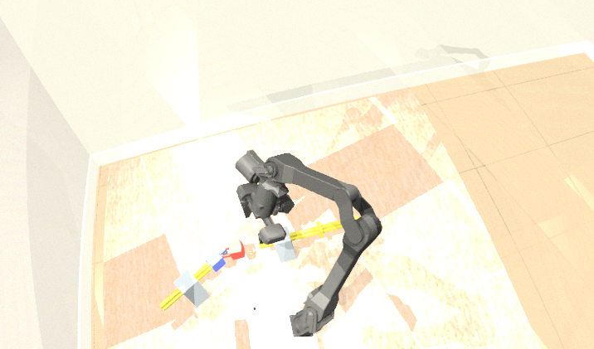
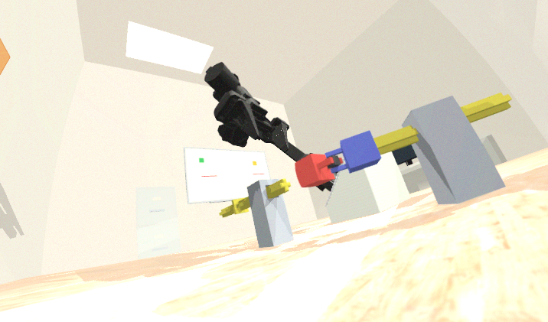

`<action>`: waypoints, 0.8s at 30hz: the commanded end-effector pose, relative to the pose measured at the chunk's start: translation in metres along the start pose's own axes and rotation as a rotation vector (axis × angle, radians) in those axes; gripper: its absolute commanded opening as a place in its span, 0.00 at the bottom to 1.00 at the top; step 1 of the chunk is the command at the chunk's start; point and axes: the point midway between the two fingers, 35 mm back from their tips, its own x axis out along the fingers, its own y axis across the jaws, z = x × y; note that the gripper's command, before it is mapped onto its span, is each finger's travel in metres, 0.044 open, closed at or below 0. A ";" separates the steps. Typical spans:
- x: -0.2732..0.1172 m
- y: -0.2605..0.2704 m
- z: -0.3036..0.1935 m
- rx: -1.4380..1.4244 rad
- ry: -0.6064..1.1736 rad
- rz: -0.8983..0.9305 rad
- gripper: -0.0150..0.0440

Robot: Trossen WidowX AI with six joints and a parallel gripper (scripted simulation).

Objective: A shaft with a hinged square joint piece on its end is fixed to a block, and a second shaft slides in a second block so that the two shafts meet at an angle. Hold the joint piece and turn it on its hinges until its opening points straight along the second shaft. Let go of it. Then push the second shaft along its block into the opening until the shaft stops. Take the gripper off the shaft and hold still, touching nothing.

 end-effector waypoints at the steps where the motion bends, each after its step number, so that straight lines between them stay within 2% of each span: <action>1: 0.001 -0.004 0.006 0.104 0.039 0.020 1.00; 7: 0.003 -0.009 0.017 0.269 0.094 0.046 1.00; 14: 0.003 -0.009 0.018 0.274 0.096 0.047 1.00; 24: -0.026 -0.010 0.089 0.012 -0.004 0.049 1.00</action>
